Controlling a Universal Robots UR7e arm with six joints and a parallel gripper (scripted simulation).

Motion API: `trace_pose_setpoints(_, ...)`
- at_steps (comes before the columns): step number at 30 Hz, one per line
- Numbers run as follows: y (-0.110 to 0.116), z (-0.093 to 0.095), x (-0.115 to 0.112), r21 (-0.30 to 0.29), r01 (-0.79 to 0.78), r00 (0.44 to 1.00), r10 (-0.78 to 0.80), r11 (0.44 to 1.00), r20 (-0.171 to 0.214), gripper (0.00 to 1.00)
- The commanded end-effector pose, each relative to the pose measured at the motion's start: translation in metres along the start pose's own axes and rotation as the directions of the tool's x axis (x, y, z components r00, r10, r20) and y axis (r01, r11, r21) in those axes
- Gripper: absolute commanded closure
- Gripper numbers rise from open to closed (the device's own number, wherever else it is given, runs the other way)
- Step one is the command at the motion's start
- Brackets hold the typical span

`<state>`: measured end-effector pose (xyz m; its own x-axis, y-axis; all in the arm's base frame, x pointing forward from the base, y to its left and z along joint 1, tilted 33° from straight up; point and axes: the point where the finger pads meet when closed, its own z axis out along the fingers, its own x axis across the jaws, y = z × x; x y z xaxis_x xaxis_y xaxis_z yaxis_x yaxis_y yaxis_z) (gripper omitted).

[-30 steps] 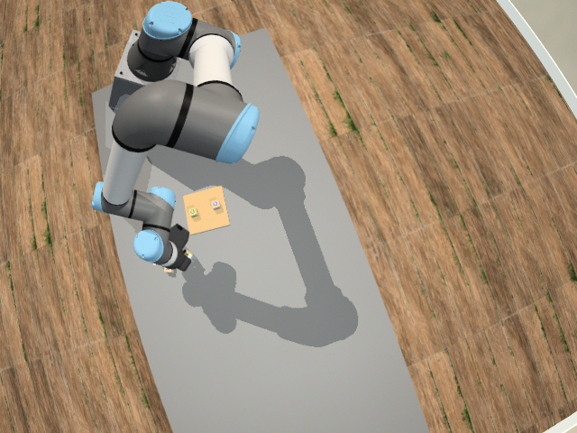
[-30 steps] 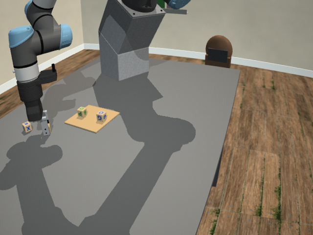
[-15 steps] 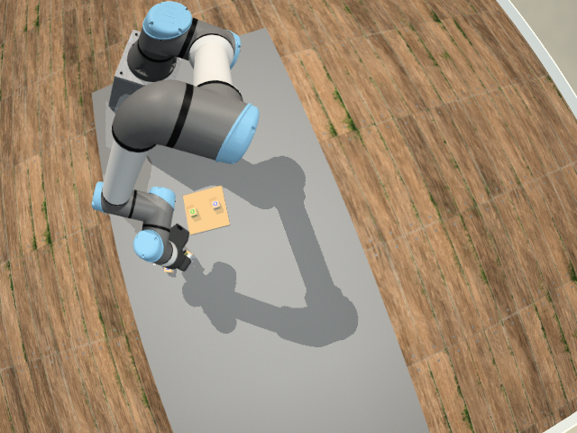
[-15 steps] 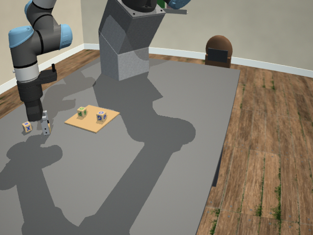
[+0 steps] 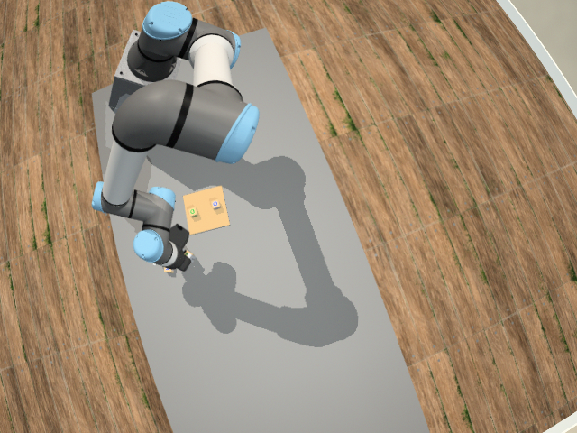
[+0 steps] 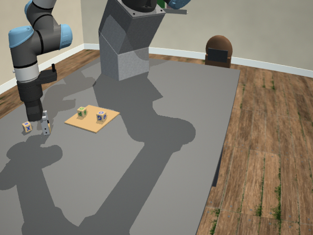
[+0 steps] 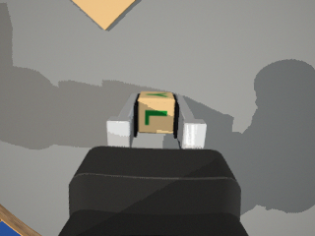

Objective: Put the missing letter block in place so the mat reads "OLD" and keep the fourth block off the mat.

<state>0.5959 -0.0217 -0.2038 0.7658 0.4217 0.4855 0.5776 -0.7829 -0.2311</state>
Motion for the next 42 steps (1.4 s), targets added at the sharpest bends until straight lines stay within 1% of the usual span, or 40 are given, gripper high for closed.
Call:
trace_pose_setpoints(1, 0.001, 0.000, 0.001, -0.001, 0.000, 1.000, 0.000, 1.000, -0.001, 0.51)
trace_pose_setpoints(8, 0.000, -0.003, 0.000, -0.001, -0.001, 1.000, 0.001, 1.000, -0.001, 0.51)
trace_pose_setpoints(11, 0.000, -0.011, 0.000, -0.001, -0.002, 1.000, 0.002, 1.000, -0.001, 0.51)
trace_pose_setpoints(15, 0.000, -0.029, 0.000, -0.001, -0.002, 1.000, 0.002, 1.000, -0.001, 0.51)
trace_pose_setpoints(23, 0.000, -0.078, -0.001, -0.001, -0.002, 1.000, 0.002, 1.000, -0.001, 0.51)
trace_pose_setpoints(25, 0.000, -0.078, -0.001, -0.001, -0.002, 1.000, 0.002, 1.000, -0.001, 0.51)
trace_pose_setpoints(28, 0.000, -0.091, -0.001, -0.001, -0.002, 1.000, 0.002, 1.000, -0.001, 0.51)
trace_pose_setpoints(30, 0.000, -0.097, -0.001, -0.001, -0.002, 1.000, 0.002, 1.000, -0.001, 0.51)
trace_pose_setpoints(33, 0.000, -0.101, -0.001, -0.001, -0.002, 1.000, 0.002, 1.000, -0.001, 0.51)
trace_pose_setpoints(42, 0.000, -0.100, 0.000, 0.000, 0.000, 1.000, 0.000, 1.000, -0.001, 0.51)
